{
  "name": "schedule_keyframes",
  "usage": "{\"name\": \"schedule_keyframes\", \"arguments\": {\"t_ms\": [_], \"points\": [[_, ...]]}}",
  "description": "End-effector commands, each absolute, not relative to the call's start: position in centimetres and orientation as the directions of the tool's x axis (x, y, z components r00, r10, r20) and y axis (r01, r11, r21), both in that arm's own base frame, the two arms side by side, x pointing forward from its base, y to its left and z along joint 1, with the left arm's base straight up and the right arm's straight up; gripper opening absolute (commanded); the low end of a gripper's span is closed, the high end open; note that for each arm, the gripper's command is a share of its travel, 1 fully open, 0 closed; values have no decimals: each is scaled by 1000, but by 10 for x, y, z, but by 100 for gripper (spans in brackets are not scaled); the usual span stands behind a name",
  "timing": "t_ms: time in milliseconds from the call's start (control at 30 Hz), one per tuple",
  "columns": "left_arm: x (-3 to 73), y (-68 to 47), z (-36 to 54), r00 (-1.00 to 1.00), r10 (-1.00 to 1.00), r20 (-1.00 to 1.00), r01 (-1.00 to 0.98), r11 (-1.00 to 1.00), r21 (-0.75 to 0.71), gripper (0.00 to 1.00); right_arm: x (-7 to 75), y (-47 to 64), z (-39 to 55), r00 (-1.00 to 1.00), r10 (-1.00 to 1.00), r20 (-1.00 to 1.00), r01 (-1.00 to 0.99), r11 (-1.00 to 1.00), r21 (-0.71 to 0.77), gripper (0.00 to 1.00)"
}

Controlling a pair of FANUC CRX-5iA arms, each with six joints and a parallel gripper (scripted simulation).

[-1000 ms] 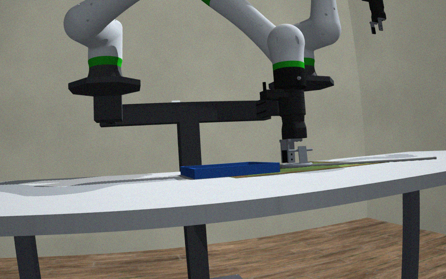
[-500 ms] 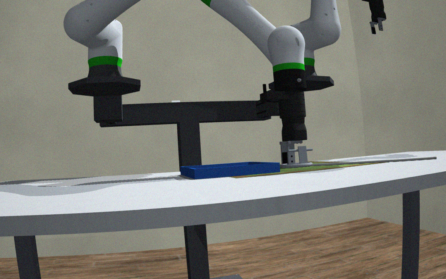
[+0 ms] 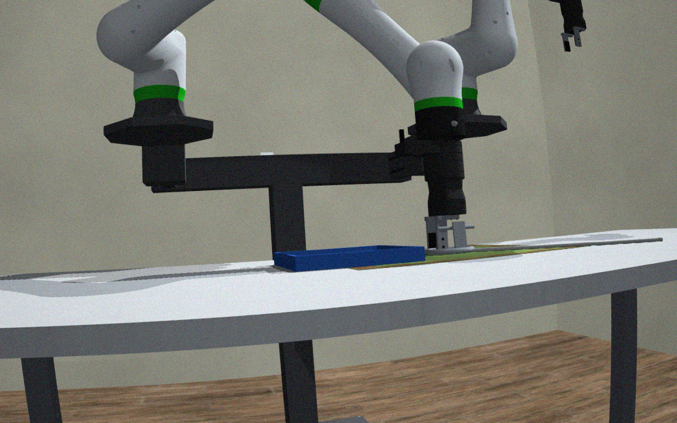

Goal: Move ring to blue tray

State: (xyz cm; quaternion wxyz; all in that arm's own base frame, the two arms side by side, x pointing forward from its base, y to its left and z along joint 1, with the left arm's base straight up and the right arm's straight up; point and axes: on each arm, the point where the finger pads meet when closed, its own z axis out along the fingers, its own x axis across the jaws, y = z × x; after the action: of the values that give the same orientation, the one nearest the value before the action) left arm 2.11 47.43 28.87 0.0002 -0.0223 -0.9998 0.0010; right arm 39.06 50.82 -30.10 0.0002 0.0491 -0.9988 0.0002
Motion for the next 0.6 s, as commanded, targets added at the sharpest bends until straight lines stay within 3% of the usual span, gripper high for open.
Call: {"name": "schedule_keyframes", "arguments": {"t_ms": [0,567], "points": [[21,475,290,-999,45,0,45,999,0,100,391,509,-300,-995,-98,-1,-98,995,2,56],[21,475,290,-999,45,0,45,999,0,100,391,509,-300,-995,-98,-1,-98,995,2,56]]}}
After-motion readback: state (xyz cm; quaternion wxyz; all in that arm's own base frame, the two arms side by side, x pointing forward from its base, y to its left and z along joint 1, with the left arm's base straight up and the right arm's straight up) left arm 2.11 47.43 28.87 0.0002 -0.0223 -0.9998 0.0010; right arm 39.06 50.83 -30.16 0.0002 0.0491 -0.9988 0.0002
